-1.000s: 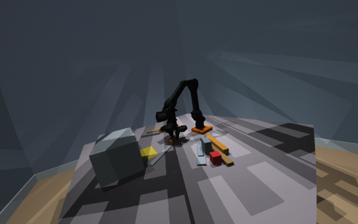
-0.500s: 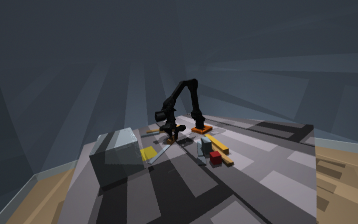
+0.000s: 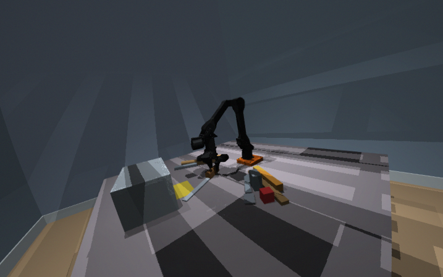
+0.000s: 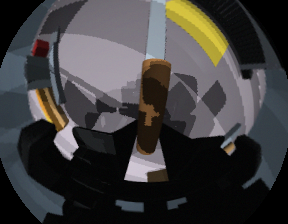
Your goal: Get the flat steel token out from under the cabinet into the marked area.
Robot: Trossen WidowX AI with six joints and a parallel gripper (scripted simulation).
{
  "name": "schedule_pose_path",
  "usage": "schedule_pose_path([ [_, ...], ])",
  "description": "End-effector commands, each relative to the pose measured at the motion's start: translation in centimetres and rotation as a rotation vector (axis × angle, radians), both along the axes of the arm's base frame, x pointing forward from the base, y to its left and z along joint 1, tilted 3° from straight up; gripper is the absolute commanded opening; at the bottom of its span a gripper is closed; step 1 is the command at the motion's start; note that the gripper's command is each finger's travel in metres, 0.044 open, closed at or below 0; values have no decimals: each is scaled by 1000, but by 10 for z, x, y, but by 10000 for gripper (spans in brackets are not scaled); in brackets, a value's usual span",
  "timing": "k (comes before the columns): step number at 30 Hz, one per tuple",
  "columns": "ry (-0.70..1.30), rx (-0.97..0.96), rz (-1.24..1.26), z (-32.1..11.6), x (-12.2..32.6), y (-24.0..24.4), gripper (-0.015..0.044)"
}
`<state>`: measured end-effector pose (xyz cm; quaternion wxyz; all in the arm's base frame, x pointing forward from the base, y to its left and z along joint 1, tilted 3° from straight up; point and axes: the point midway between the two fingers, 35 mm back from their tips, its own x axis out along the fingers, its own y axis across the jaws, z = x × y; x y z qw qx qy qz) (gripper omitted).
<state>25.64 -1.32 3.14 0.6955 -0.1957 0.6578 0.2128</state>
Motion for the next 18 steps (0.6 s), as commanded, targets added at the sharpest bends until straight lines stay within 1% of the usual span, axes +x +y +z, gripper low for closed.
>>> schedule_pose_path([
  [1, -3, -2, -1, 0, 0, -5, 0],
  [18, -3, -3, -1, 0, -2, -22, 0],
])
